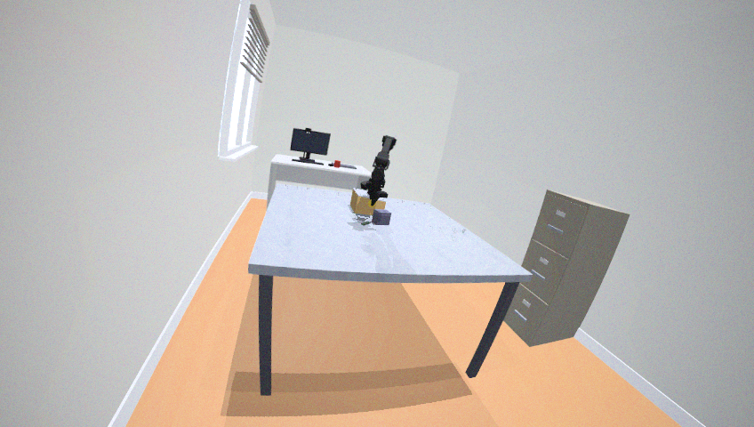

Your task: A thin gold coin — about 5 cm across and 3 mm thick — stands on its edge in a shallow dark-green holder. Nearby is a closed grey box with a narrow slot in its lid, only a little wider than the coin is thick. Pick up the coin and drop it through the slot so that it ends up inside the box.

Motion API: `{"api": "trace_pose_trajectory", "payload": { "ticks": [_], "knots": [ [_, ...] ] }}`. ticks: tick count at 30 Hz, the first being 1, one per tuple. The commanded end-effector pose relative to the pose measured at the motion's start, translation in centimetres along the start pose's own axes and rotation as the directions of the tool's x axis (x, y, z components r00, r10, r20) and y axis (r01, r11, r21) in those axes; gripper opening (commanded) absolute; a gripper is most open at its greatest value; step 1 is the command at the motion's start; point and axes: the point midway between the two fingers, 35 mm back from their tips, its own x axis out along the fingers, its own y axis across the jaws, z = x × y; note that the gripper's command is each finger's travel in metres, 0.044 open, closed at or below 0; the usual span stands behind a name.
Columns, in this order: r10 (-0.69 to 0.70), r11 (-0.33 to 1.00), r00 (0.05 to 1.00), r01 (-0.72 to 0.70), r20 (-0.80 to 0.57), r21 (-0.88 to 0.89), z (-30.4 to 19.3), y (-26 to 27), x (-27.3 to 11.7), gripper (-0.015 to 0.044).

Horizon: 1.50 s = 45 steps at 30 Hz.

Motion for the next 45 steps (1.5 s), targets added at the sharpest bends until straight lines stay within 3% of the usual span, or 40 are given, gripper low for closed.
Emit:
{"api": "trace_pose_trajectory", "payload": {
  "ticks": [1, 29, 45],
  "knots": [
    [0.006, 1.0, 1.0, -0.006, -0.001, 0.003, -1.2, 0.1, -0.1, 0.0],
    [0.006, 1.0, 1.0, -0.006, -0.008, 0.004, -8.3, -0.5, 0.0, 0.0],
    [0.0, 1.0, 1.0, 0.0, -0.006, 0.0, -8.1, -0.5, 0.0, 0.0]
  ]
}}
